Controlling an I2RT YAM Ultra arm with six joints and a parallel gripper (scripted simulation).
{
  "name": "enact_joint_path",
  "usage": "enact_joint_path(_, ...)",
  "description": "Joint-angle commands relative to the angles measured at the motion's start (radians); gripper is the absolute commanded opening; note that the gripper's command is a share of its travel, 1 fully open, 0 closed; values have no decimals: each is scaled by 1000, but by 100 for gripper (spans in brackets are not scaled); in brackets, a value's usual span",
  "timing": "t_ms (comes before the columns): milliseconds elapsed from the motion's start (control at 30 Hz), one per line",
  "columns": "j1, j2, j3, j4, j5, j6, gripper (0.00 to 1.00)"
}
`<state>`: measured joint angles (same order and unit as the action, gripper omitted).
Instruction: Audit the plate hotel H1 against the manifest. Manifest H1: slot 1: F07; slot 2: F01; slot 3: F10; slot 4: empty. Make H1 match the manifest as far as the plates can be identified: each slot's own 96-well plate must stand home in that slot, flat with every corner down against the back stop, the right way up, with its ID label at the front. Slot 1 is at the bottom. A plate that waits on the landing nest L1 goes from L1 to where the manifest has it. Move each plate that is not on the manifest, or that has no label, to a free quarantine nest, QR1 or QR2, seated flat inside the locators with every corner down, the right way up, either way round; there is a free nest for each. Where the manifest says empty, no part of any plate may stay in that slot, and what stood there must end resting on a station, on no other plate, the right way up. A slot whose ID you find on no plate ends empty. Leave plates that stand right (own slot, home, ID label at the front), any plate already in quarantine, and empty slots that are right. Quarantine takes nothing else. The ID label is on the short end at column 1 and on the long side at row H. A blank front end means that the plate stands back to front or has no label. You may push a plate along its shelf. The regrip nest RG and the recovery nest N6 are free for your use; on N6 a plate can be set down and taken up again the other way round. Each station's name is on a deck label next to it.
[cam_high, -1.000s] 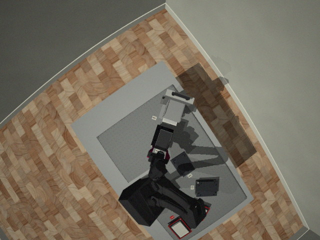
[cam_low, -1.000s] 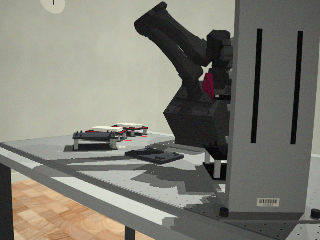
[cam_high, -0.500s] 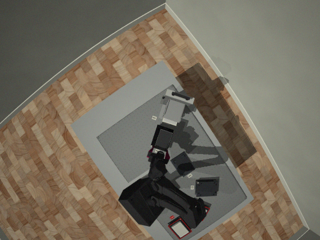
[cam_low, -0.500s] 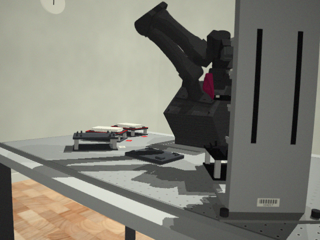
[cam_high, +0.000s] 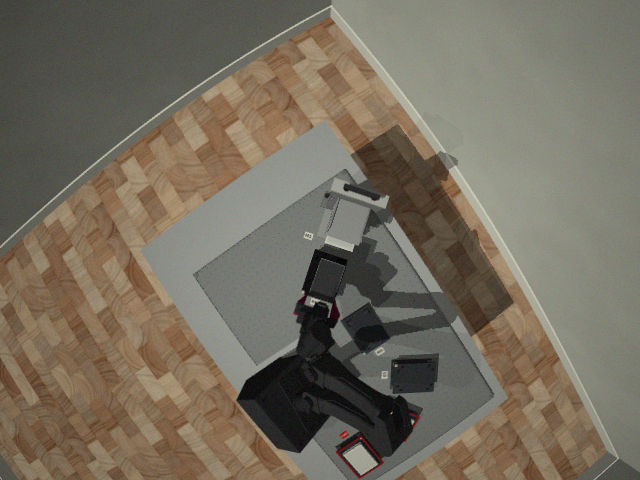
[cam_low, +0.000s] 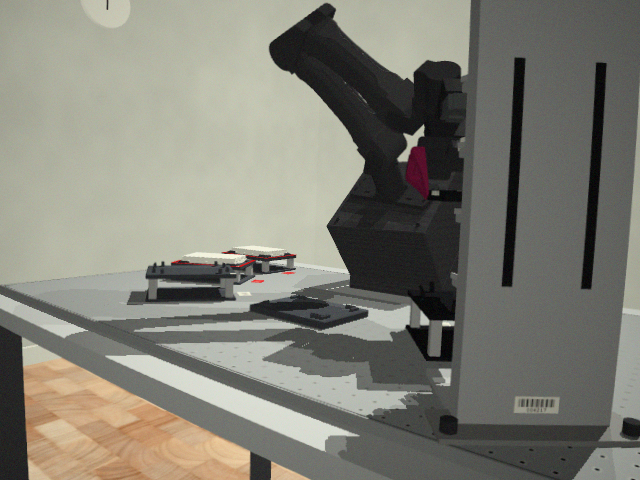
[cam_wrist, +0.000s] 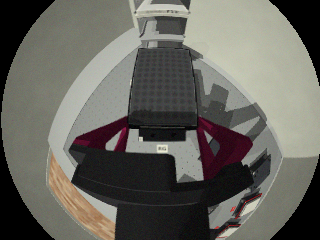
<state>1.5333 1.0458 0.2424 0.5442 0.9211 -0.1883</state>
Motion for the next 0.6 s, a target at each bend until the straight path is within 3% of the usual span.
enact_joint_path(0,1,-1,2,6,-4,-1,86)
enact_joint_path(567,-25,23,36,4,-29,-11,86)
